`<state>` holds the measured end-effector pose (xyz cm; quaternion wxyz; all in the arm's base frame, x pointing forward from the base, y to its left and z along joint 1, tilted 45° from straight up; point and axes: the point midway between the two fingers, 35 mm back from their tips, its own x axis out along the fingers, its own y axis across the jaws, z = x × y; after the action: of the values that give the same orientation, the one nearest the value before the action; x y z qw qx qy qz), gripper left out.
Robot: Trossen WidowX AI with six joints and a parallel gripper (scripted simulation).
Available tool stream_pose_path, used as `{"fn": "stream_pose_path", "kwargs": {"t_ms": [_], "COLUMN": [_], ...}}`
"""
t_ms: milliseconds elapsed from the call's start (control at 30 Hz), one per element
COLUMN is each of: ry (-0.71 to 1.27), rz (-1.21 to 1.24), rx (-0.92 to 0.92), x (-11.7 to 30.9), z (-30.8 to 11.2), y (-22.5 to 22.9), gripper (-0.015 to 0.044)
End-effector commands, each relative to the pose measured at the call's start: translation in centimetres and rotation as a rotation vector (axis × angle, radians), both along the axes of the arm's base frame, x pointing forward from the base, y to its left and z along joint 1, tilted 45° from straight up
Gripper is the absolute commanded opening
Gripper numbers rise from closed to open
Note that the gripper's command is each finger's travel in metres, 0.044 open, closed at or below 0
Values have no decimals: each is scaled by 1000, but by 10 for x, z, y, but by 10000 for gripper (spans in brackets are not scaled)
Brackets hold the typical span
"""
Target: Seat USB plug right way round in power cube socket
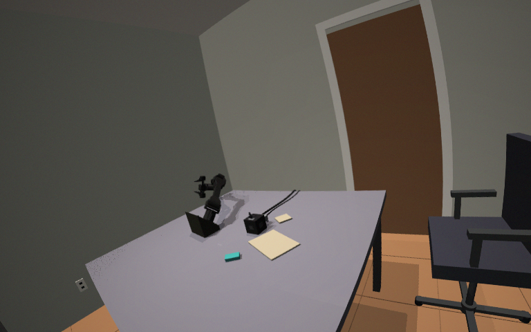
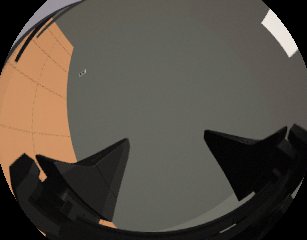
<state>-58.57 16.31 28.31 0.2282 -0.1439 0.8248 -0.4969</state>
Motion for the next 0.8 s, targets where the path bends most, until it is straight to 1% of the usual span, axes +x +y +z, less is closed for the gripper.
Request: {"fn": "stream_pose_path", "kwargs": {"t_ms": [0, 33, 133, 233, 333, 567, 767], "ry": [2, 8, 38, 4, -16, -56, 0], "rz": [-2, -7, -42, -100, -230, -480, -719], "rx": [0, 0, -17, -115, -204, -507, -749], "x": [0, 0, 2, 20, 46, 103, 176], "z": [1, 2, 14, 33, 58, 93, 126], "y": [1, 2, 12, 27, 63, 129, 190], "gripper": [426, 440, 440, 440, 440, 440, 440]}}
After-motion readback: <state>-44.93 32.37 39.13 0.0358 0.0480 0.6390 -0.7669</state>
